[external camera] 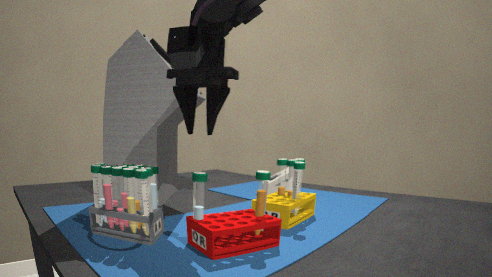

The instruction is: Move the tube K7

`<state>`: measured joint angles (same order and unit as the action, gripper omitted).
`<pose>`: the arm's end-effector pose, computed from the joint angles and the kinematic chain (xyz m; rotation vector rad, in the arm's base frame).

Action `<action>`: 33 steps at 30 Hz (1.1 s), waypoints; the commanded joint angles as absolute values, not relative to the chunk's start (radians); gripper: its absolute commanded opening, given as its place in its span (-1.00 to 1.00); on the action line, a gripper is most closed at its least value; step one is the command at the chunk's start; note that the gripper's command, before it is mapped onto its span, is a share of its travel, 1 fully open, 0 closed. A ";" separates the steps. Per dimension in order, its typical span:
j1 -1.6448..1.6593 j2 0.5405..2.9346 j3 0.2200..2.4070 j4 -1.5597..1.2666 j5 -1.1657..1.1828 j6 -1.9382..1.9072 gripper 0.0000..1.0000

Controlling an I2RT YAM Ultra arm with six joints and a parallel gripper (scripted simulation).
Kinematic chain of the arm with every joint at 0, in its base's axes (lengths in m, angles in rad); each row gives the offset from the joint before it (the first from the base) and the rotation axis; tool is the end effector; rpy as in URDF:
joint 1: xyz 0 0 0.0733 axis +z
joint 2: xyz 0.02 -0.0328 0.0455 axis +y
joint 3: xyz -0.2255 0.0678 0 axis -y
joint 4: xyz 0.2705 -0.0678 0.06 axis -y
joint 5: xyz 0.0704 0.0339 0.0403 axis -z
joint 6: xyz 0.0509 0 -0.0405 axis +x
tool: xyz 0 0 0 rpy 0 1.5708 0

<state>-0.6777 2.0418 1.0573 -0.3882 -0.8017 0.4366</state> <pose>0.2905 -0.1855 0.0238 1.3072 2.3095 1.0838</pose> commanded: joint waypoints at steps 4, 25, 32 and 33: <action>-0.705 2.014 1.082 -0.390 -0.805 0.425 -0.40; -0.602 1.796 0.742 -0.231 -0.780 0.541 -0.40; -0.533 1.755 0.896 -0.321 -0.759 0.648 -0.40; -0.524 1.772 0.915 -0.331 -0.754 0.660 -0.40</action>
<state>-0.5335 1.7870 0.8536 -0.3000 -0.7780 0.5976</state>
